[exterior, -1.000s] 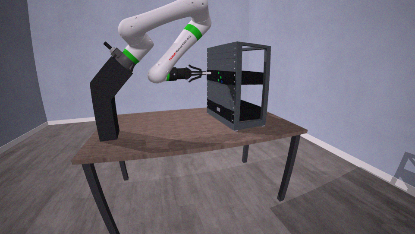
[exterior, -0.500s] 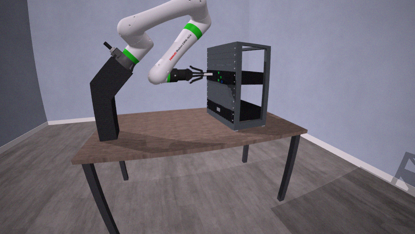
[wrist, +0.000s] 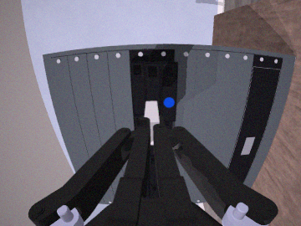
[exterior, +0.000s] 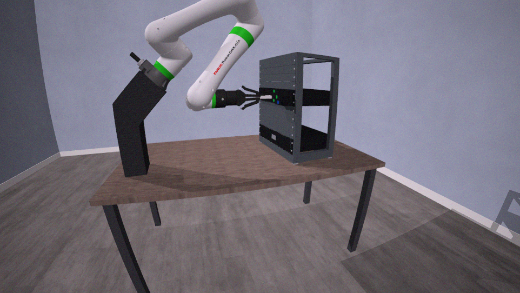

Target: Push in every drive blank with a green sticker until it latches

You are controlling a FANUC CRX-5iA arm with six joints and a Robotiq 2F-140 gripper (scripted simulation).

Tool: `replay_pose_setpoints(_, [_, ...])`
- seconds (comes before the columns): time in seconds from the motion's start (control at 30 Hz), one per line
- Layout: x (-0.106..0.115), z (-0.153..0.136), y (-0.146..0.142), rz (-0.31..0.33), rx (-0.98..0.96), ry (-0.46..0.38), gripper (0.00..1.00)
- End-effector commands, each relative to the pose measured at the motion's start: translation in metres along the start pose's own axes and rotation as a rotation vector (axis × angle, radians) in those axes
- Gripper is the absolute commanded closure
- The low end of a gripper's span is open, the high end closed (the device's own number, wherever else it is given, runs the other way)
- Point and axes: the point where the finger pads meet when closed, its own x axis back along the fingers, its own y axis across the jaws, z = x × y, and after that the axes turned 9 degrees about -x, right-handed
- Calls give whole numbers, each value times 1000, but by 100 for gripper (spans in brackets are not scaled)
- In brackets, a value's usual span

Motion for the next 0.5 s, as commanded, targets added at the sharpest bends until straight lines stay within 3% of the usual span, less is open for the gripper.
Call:
replay_pose_setpoints(0.0, [0,8,1,0,0,-1,100])
replay_pose_setpoints(0.23, [-1,11,1,0,0,-1,100])
replay_pose_setpoints(0.4, [-25,11,1,0,0,-1,100])
replay_pose_setpoints(0.47, [-25,11,1,0,0,-1,100])
